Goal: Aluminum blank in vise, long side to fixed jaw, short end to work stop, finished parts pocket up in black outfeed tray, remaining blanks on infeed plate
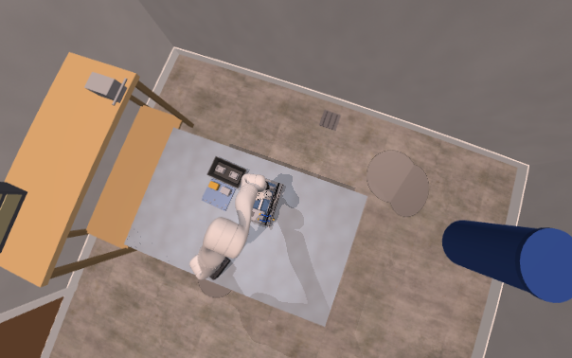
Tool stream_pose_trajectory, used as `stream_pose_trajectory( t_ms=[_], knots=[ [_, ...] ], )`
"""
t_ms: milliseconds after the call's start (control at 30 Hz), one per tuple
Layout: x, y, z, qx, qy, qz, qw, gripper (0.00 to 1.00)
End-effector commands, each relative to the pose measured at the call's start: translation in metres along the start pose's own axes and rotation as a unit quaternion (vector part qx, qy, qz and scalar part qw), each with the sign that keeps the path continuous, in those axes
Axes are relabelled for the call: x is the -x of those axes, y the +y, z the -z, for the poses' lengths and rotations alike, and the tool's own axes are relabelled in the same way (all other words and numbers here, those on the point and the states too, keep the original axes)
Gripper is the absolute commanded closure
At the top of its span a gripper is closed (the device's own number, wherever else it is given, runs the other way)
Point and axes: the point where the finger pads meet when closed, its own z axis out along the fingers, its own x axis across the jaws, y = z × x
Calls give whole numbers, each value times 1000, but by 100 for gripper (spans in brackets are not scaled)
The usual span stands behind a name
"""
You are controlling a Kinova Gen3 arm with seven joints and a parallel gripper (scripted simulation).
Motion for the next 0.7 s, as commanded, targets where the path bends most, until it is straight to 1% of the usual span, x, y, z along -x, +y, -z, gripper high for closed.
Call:
stream_pose_trajectory(
  t_ms=[0,300,667],
  knots=[
    [3,0,3,1,-4,-1,1000,100],
    [3,0,11,1,-4,-1,1000,100],
    [3,0,13,1,-4,-1,1000,100]
  ],
)
